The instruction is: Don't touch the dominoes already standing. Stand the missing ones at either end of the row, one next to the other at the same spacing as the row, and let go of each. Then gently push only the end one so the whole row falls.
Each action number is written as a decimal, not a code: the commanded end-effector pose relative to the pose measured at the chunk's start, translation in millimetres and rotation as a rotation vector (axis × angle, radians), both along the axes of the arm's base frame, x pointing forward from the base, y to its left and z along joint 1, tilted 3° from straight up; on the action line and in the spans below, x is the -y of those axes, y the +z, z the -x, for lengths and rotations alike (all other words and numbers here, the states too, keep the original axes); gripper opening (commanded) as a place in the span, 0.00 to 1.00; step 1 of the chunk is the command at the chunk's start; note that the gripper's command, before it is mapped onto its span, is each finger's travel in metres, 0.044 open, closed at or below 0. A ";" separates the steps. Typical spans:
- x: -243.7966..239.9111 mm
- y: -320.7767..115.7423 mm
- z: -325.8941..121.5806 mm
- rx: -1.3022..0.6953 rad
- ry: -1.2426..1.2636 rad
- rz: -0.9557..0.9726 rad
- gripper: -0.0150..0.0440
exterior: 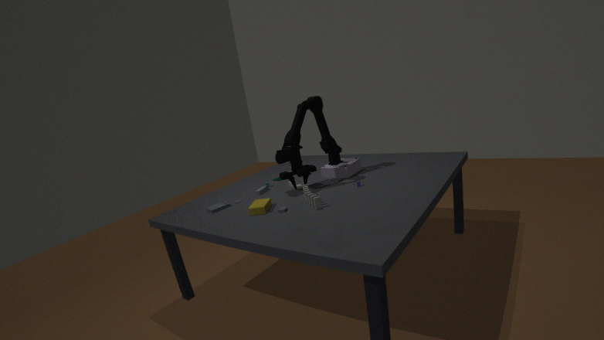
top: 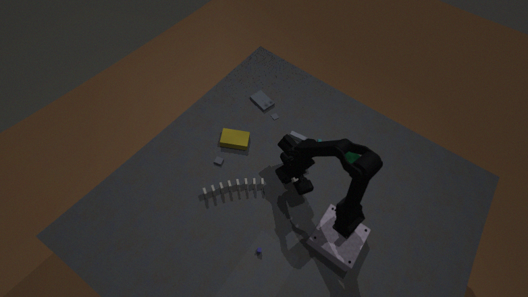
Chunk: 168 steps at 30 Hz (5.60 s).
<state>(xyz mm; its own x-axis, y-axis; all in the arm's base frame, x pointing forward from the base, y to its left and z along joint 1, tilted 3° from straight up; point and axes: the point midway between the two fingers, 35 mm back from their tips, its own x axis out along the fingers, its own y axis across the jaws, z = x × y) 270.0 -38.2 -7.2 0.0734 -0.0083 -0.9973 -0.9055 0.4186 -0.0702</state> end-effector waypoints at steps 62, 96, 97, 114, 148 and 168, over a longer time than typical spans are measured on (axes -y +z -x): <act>-4.8 162.0 -162.9 0.092 -0.398 -0.119 0.44; 17.4 125.7 -226.7 0.517 -0.552 -0.680 0.44; 18.1 125.6 -226.9 0.528 -0.550 -0.696 0.44; 27.5 129.0 -213.3 0.695 -0.477 -0.948 0.44; 19.4 138.4 -122.9 0.848 -0.173 -1.230 0.44; 20.5 119.6 -128.4 0.848 -0.177 -1.229 0.44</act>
<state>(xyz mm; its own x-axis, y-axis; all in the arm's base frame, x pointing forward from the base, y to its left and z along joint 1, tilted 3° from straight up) 395.6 -58.2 123.0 0.7030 0.7094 -0.0503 -0.7109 0.6992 -0.0756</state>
